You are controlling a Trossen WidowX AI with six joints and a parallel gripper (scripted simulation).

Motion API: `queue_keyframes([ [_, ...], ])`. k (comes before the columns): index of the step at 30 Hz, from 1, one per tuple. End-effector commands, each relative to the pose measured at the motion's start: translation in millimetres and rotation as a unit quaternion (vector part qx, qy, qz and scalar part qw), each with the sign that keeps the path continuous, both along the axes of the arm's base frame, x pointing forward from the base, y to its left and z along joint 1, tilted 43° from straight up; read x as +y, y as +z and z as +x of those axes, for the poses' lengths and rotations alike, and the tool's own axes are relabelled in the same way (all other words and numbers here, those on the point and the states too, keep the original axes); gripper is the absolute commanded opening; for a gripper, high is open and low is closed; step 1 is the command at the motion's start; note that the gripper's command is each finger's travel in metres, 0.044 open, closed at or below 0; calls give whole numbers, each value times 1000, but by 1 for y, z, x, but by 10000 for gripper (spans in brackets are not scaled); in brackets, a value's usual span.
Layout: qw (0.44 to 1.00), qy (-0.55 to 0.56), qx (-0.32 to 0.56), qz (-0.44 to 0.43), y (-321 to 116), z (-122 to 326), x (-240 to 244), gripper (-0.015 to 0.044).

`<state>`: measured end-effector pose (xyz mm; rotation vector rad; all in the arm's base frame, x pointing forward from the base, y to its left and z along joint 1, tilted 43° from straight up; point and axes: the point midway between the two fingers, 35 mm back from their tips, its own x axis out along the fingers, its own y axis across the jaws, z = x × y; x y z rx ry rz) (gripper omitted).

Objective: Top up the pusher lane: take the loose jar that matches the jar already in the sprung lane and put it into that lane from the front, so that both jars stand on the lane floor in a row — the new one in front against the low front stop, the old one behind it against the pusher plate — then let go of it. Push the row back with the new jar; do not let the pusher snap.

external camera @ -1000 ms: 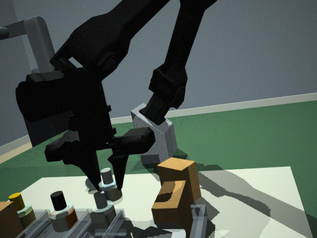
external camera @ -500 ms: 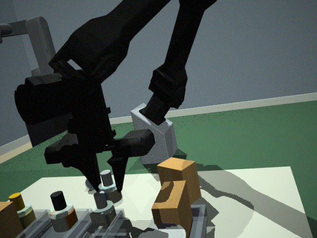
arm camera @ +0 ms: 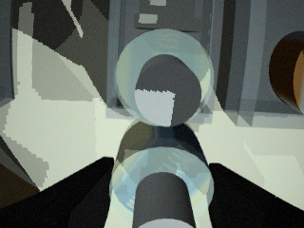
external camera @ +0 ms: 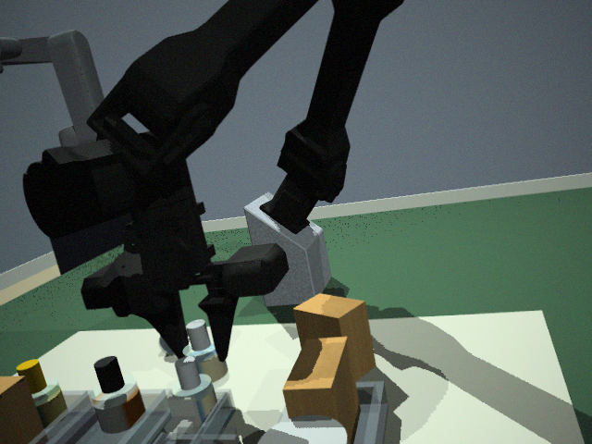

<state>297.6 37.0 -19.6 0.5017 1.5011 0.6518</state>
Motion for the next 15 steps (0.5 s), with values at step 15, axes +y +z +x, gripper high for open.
queue_keyframes([
  [15, 1000, -1, -8, 1, 2, 14, 1, 0],
])
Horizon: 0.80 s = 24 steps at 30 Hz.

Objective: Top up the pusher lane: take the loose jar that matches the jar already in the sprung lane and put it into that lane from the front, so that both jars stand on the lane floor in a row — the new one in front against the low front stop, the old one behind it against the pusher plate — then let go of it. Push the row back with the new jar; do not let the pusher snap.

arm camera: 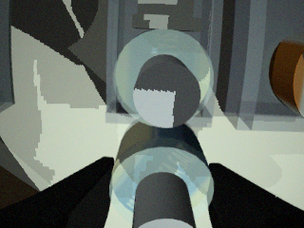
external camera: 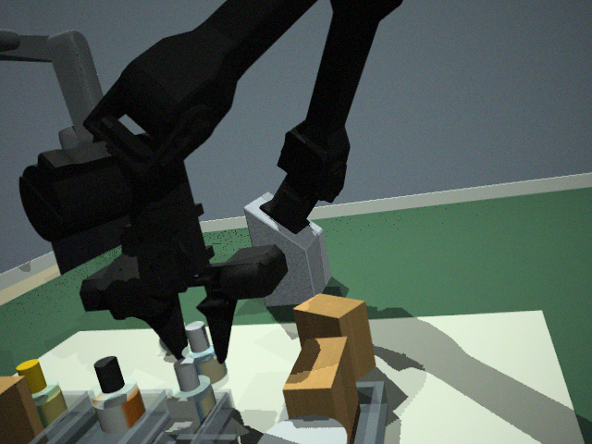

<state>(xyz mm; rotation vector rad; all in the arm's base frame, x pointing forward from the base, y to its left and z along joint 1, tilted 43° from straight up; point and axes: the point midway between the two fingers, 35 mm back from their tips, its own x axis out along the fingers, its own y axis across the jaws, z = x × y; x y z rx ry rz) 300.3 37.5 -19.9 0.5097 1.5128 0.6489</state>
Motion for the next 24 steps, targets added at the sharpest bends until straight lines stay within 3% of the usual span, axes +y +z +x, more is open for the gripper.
queue_keyframes([
  [1, 1000, 0, -15, 0, 3, 12, 1, 0],
  [24, 1000, 0, -16, 0, 4, 22, 2, 0],
])
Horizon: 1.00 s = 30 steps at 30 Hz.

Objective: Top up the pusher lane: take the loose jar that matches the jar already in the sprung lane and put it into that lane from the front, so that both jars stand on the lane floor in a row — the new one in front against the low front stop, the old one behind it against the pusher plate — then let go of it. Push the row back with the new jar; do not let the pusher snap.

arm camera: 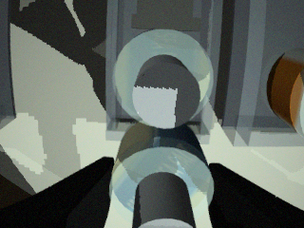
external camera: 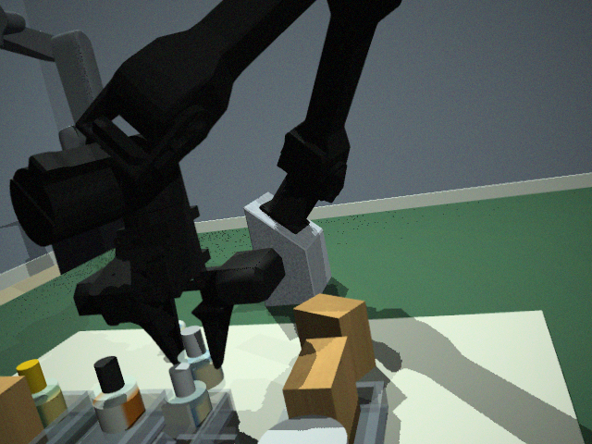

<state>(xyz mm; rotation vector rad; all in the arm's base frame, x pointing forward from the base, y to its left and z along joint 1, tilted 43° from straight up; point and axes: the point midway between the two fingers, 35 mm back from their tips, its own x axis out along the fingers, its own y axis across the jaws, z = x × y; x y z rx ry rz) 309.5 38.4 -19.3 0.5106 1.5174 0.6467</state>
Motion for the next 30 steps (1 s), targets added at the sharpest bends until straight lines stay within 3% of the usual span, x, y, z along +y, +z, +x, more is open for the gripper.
queue_keyframes([
  [1, 1000, 0, -18, 1, 4, 13, 1, 0],
  [30, 1000, 0, -18, 1, 7, 26, 2, 0],
])
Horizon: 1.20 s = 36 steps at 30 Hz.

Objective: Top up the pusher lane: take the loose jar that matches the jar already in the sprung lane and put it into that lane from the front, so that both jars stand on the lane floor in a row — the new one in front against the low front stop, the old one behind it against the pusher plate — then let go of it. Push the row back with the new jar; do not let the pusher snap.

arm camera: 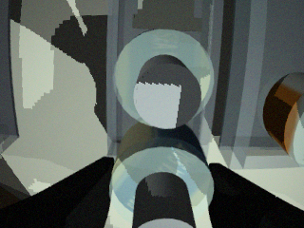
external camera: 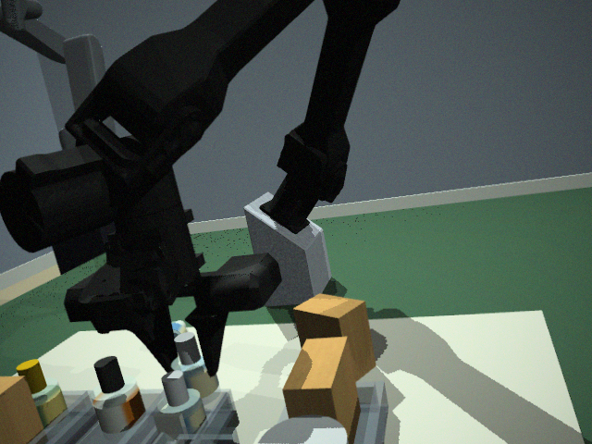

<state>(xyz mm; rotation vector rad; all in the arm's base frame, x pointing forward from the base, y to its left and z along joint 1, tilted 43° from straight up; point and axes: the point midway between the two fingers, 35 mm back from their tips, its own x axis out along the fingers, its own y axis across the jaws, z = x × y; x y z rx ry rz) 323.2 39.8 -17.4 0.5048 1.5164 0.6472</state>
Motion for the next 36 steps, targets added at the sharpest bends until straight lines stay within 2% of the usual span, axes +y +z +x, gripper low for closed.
queue_keyframes([
  [1, 1000, -1, -17, 3, 5, 13, 0, 0],
  [36, 1000, -1, -17, 3, 7, 20, -1, 0],
])
